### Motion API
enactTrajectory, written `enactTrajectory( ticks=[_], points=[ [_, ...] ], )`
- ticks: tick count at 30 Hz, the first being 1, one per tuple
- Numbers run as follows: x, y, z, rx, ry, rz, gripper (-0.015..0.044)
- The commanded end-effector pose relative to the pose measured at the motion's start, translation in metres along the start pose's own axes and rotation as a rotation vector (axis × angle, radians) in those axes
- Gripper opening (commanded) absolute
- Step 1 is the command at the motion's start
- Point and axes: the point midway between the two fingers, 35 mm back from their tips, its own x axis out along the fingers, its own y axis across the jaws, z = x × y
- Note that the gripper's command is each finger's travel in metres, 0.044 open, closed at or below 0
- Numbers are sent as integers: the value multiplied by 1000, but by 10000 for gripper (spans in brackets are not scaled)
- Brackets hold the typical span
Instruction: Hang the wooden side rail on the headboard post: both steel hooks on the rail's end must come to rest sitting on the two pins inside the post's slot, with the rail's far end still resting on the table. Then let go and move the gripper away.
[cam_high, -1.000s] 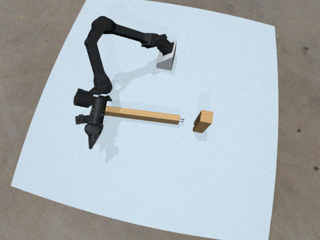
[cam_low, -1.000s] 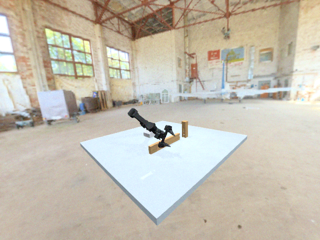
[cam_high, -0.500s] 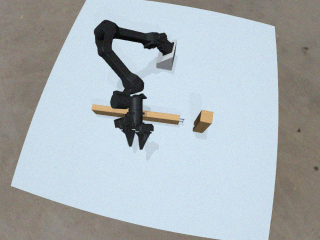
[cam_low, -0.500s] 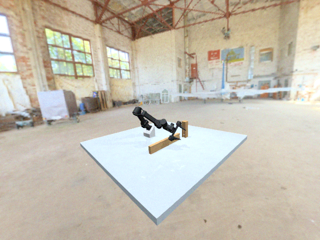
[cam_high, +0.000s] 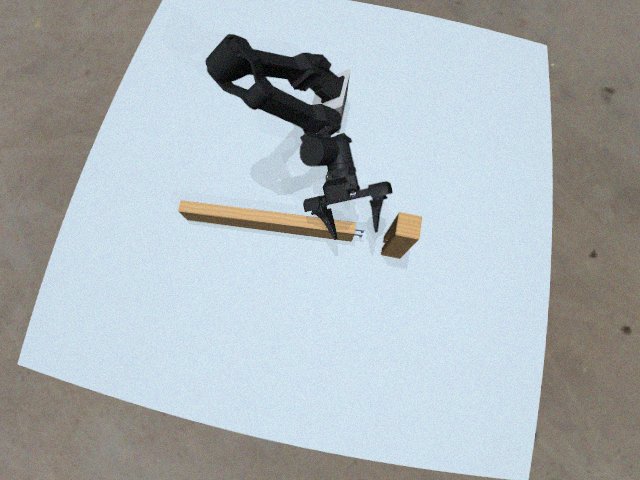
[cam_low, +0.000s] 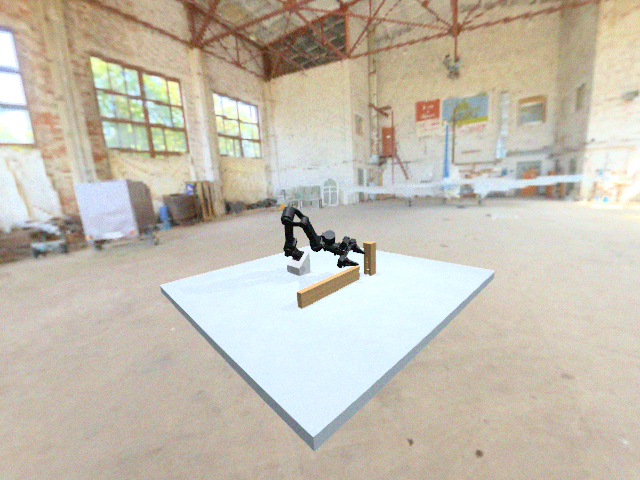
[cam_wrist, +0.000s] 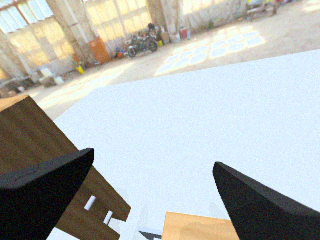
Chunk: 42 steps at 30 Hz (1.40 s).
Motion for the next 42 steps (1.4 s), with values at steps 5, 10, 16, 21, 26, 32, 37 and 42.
enactTrajectory(
  ticks=[5,10,16,21,26,32,37,42],
  points=[
    [-58,35,-56,-278,73,82,440],
    [-90,44,-76,-427,98,131,440],
    [-90,44,-76,-427,98,131,440],
    [-90,44,-76,-427,98,131,440],
    [-90,44,-76,-427,98,131,440],
    [-80,48,-77,-447,130,149,440],
    [-52,54,-69,-508,238,219,440],
    [-39,49,-46,-555,346,301,440]
  ],
)
